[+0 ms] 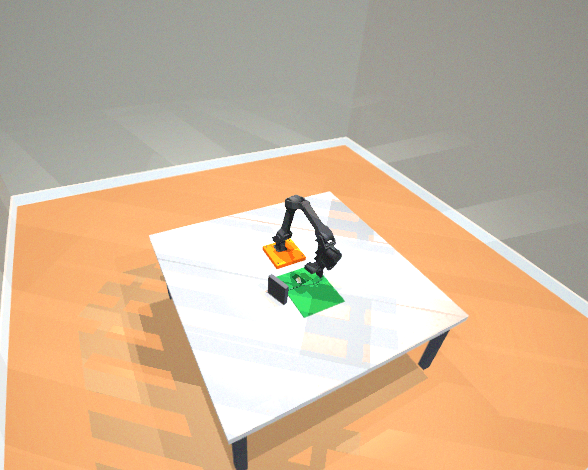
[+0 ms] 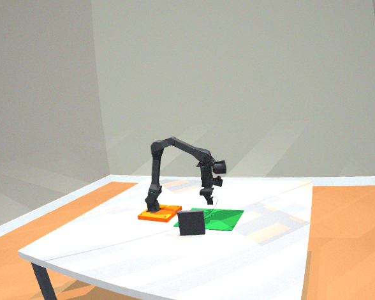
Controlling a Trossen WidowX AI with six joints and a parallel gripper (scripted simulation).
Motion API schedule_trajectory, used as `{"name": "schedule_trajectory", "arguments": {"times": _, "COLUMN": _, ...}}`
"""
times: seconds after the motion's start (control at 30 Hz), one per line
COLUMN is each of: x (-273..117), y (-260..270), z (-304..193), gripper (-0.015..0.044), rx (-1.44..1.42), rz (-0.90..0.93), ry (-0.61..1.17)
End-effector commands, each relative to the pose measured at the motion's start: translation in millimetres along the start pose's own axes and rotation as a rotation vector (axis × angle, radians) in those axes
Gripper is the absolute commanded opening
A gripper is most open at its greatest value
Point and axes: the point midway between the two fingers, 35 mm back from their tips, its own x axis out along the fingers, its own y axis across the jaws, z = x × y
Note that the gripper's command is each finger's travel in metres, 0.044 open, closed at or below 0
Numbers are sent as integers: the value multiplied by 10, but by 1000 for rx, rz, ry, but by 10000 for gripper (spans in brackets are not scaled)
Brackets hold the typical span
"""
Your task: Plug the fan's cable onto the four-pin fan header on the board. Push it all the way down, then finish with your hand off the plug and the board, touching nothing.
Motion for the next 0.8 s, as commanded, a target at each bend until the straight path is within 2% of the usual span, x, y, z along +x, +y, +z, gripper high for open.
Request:
{"name": "schedule_trajectory", "arguments": {"times": 0.0, "x": -10, "y": -38, "z": -36, "gripper": 0, "rx": -129, "rz": 6, "ry": 0}}
{"name": "schedule_trajectory", "arguments": {"times": 0.77, "x": -12, "y": -295, "z": -212, "gripper": 0, "rx": -922, "rz": 4, "ry": 1}}
